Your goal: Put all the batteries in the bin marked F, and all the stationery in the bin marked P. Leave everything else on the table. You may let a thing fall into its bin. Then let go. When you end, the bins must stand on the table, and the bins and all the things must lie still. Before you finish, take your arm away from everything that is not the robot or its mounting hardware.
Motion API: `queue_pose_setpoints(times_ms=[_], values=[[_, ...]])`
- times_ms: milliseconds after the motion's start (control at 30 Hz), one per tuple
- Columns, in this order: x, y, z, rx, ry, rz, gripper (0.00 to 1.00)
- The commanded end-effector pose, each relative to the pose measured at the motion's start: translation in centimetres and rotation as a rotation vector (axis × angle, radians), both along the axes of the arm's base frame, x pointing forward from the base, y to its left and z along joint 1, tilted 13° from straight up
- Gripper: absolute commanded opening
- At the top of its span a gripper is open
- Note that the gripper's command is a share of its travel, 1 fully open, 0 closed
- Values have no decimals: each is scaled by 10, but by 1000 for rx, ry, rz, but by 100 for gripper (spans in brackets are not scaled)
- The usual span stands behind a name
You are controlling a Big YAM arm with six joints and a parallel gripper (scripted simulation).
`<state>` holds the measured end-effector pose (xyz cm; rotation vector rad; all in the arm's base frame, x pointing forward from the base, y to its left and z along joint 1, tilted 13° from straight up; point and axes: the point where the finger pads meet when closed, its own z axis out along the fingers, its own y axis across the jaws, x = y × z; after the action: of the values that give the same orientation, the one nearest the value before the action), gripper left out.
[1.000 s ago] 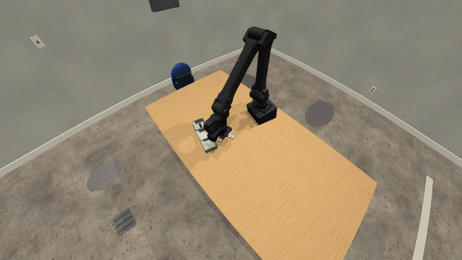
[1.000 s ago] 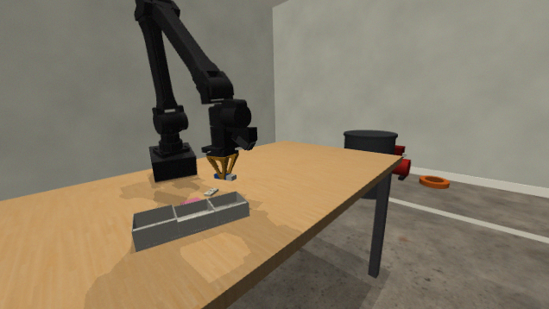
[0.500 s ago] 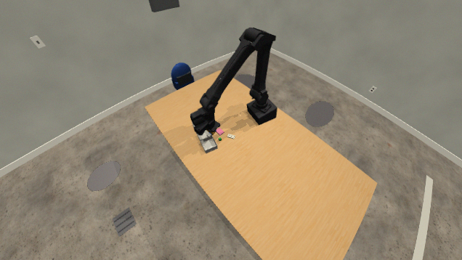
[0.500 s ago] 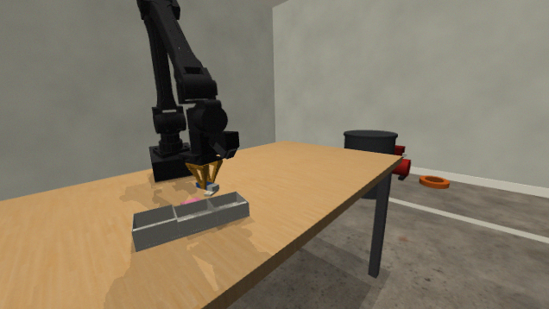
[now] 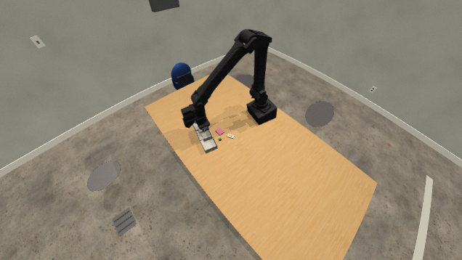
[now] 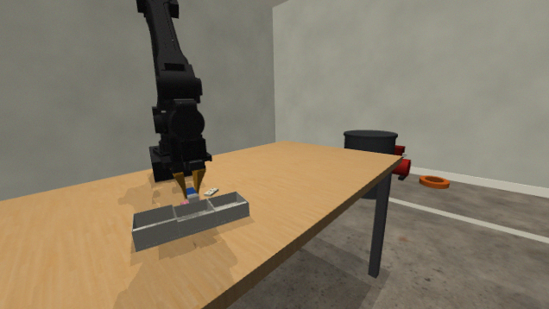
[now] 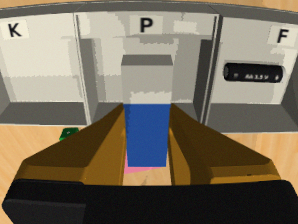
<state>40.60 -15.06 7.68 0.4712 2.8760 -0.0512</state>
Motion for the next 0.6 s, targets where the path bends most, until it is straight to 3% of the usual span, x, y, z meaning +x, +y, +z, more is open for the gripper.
queue_pose_setpoints(times_ms=[0, 233, 567], values=[[7, 4, 12, 27, -34, -152, 18], [6, 1, 12, 60, -41, -278, 18], [6, 1, 11, 133, -60, -562, 18]])
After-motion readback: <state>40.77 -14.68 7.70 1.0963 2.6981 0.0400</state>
